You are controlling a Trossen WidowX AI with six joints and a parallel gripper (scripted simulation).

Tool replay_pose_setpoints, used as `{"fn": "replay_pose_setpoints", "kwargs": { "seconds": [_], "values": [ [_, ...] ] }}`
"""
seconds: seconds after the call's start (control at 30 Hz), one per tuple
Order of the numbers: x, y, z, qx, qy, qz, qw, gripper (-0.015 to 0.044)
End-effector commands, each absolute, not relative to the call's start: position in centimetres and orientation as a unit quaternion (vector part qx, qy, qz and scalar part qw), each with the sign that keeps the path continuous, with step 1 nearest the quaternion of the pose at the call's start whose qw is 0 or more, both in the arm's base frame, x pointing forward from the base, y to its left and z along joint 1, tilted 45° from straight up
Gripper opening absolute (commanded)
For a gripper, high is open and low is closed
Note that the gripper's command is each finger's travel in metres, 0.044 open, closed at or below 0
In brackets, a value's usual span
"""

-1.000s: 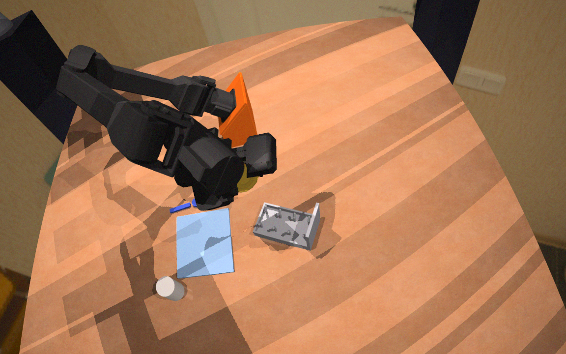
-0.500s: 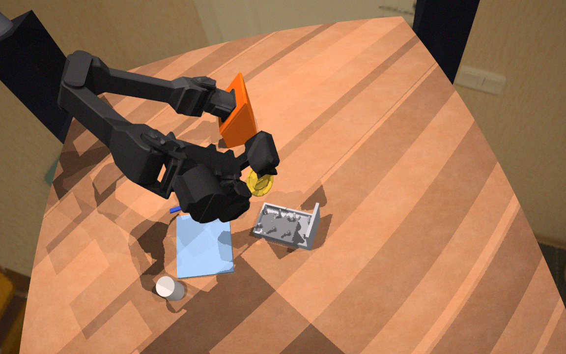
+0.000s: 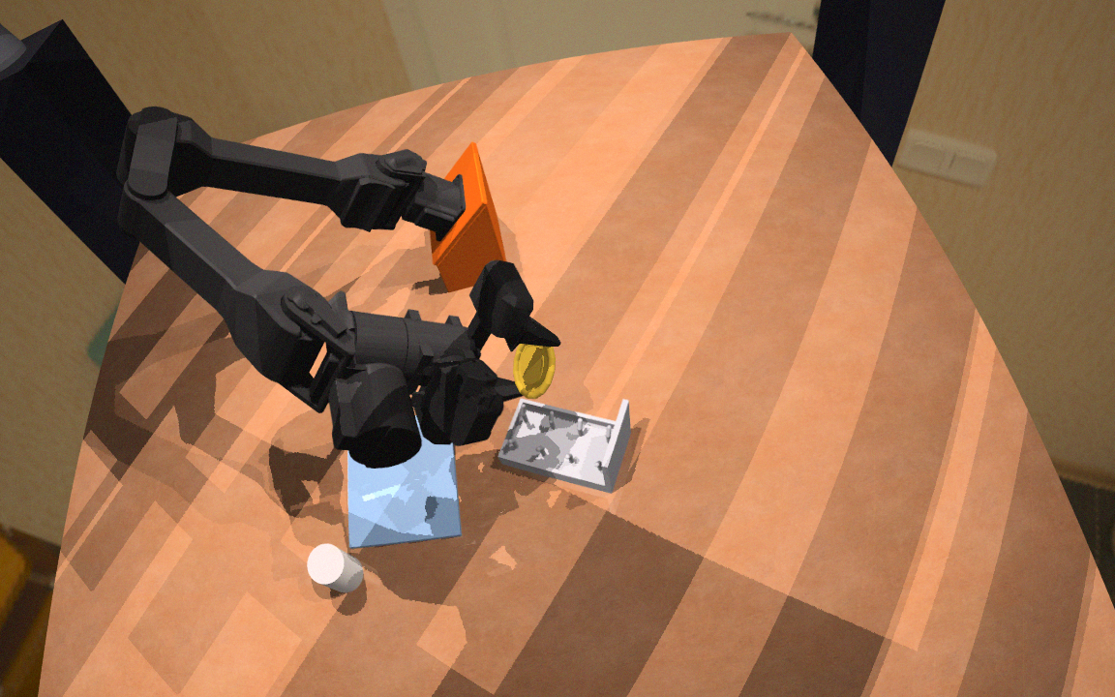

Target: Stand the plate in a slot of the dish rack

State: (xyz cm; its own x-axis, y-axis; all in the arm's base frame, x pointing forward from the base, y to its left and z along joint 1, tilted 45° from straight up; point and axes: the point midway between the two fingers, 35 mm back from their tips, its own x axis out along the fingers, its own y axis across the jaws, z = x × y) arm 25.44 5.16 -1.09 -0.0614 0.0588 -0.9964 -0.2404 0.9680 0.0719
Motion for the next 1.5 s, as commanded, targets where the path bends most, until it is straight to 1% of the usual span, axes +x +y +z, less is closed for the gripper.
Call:
{"fn": "replay_pose_setpoints", "kwargs": {
  "seconds": [0.0,0.37,0.77,1.13,1.47],
  "values": [
    [25.6,5.1,-1.4,-0.067,0.701,0.154,0.693,0.0],
    [26.3,4.5,-2.0,-0.1,0.618,0.277,0.729,0.0],
    [27.0,3.6,-2.0,-0.165,0.491,0.378,0.767,0.0],
    [27.3,2.7,-1.3,-0.252,0.353,0.435,0.789,0.0],
    [27.2,1.7,-0.3,-0.348,0.222,0.453,0.791,0.0]
  ]
}}
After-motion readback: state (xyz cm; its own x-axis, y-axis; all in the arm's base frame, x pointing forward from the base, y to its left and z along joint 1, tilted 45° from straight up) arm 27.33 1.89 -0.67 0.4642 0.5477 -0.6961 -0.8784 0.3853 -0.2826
